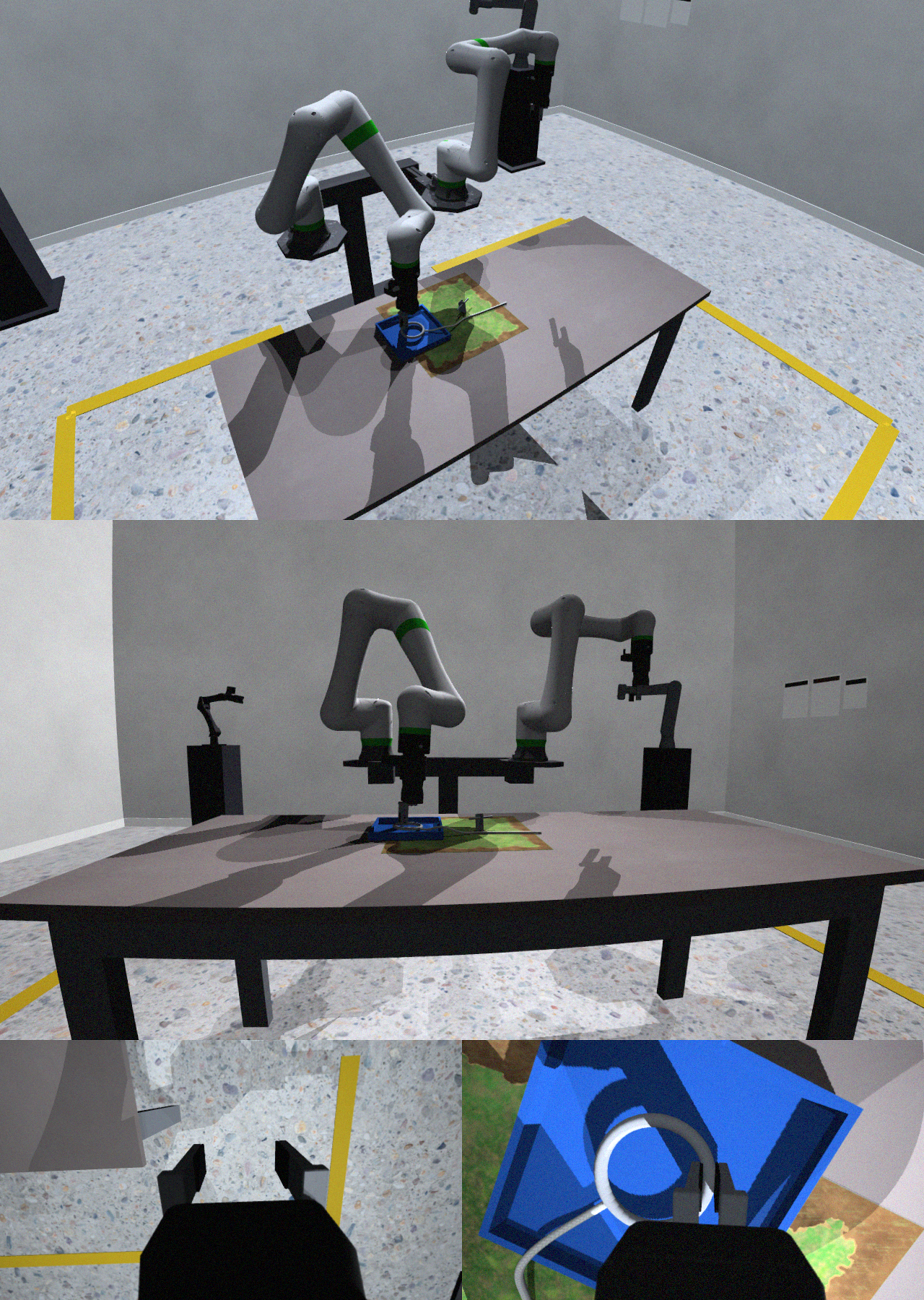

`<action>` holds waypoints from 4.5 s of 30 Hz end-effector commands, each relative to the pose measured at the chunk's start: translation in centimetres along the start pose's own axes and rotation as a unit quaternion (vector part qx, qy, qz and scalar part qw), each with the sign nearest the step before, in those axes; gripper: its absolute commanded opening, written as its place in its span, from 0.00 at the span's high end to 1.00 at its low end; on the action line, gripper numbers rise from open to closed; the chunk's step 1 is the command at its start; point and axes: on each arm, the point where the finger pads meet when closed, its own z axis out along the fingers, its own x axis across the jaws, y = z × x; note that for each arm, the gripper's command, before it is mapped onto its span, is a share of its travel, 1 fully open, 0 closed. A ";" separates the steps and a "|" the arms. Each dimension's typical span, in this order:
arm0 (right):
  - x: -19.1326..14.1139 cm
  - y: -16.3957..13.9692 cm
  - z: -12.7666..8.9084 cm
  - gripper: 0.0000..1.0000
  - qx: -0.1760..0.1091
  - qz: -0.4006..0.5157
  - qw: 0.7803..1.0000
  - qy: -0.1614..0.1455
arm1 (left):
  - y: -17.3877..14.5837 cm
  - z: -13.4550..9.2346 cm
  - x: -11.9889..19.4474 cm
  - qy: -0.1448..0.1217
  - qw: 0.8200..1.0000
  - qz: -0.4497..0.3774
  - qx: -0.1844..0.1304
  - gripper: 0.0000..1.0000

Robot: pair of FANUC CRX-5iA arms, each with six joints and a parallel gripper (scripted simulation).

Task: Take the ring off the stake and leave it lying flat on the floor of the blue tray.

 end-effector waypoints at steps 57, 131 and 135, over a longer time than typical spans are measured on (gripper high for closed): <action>-0.1 0.0 0.1 1.00 0.000 0.000 1.000 -0.001 | 0.0 -0.1 0.0 0.000 1.000 0.000 -0.001 0.00; -0.1 0.0 -9.5 0.45 0.000 0.000 1.000 -0.001 | 0.0 -0.1 0.0 0.000 1.000 0.000 -0.001 0.00; -0.1 0.0 -9.9 0.45 0.000 0.000 1.000 -0.001 | 0.0 -0.1 0.0 0.000 1.000 0.000 -0.001 0.00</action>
